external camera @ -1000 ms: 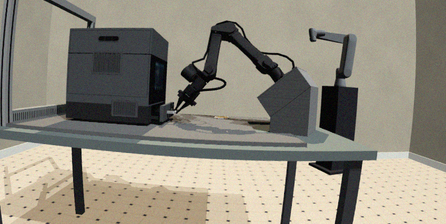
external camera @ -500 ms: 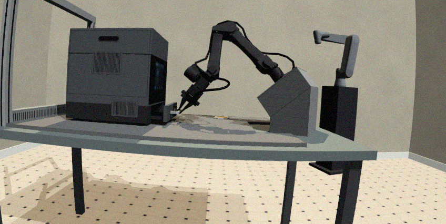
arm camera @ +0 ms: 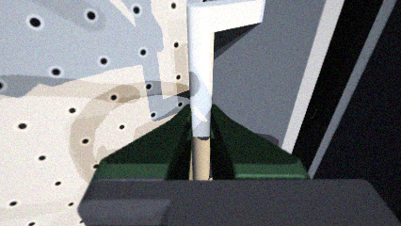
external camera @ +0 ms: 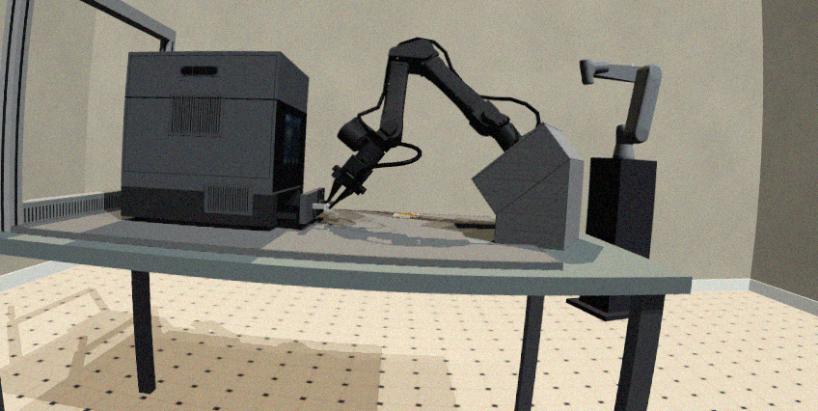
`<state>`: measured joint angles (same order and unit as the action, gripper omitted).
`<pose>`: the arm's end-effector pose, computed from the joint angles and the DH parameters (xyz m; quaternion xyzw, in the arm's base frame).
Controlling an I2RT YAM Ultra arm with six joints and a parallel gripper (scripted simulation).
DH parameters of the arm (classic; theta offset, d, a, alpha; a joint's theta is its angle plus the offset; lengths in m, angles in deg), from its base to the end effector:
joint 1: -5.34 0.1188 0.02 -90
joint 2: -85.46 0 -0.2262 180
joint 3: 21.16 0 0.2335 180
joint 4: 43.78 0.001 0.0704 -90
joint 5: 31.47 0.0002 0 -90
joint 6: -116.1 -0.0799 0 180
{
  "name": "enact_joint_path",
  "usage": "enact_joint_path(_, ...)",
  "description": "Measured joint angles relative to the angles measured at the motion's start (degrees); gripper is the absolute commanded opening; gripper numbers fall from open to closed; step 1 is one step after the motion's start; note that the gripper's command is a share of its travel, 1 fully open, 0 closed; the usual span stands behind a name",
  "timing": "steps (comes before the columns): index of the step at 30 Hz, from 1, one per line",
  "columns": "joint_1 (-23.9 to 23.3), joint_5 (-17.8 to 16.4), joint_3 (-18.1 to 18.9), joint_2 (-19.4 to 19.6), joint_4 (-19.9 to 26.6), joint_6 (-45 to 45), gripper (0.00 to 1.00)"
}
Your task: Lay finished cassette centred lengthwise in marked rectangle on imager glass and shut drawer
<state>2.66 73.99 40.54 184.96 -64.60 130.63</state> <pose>0.3814 -0.0382 0.1555 -0.5679 0.5642 -0.5387 0.2628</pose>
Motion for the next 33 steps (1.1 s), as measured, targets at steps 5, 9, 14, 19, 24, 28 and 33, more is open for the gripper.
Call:
enact_joint_path(5, 0.0, 0.0, 0.0, 0.0, 0.0, 0.0, 0.0)
enact_joint_path(9, 0.0, 0.0, 0.0, 0.0, 0.0, 0.0, 0.0)
enact_joint_path(14, 0.0, 0.0, 0.0, 0.0, 0.0, 0.0, 0.0)
enact_joint_path(19, 0.0, 0.0, 0.0, 0.0, 0.0, 0.0, 0.0)
enact_joint_path(24, 0.1, 0.2, 0.4, -0.2, 1.1, -0.2, 0.0)
enact_joint_path(28, 0.5, 1.2, 2.9, -1.2, 8.0, -1.2, 0.0)
enact_joint_path(33, 0.6, 1.8, 3.5, -2.0, 11.3, -2.0, 0.0)
